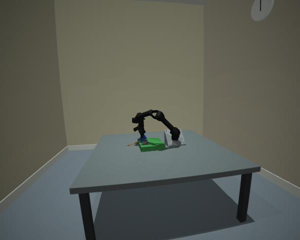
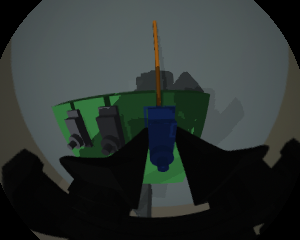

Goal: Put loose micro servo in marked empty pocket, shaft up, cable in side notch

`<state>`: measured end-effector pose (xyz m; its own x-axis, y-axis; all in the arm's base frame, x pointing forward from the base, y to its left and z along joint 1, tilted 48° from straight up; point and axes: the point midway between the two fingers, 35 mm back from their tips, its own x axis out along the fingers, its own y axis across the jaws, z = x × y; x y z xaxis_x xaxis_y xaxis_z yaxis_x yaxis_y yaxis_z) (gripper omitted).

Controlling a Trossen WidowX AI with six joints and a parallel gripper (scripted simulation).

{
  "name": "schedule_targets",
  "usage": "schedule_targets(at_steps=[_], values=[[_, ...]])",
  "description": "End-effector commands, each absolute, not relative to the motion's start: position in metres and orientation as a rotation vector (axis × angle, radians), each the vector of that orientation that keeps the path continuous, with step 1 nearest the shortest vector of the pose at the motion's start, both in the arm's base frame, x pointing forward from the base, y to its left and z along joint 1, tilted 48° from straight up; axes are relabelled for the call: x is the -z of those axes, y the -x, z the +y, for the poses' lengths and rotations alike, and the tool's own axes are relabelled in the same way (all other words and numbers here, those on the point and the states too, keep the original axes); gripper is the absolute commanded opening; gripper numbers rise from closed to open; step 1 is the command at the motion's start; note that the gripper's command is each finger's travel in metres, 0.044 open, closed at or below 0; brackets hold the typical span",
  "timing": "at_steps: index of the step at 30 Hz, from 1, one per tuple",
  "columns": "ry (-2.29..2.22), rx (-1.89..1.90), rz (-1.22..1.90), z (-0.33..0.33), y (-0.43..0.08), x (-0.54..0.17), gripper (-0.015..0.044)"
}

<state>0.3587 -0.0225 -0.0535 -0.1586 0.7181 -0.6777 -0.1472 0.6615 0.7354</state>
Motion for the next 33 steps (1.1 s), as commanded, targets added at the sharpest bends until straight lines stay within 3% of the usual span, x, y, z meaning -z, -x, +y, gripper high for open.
schedule_targets(at_steps=[1, 23, 30, 33], values=[[-0.491, -0.809, 1.555, -0.020, -0.358, 0.056, 0.0000], [-0.491, -0.810, 1.555, -0.005, -0.355, 0.069, 0.0000], [-0.491, -0.810, 1.555, -0.007, -0.355, 0.067, 0.0184], [-0.491, -0.810, 1.555, -0.013, -0.357, 0.063, 0.0187]])
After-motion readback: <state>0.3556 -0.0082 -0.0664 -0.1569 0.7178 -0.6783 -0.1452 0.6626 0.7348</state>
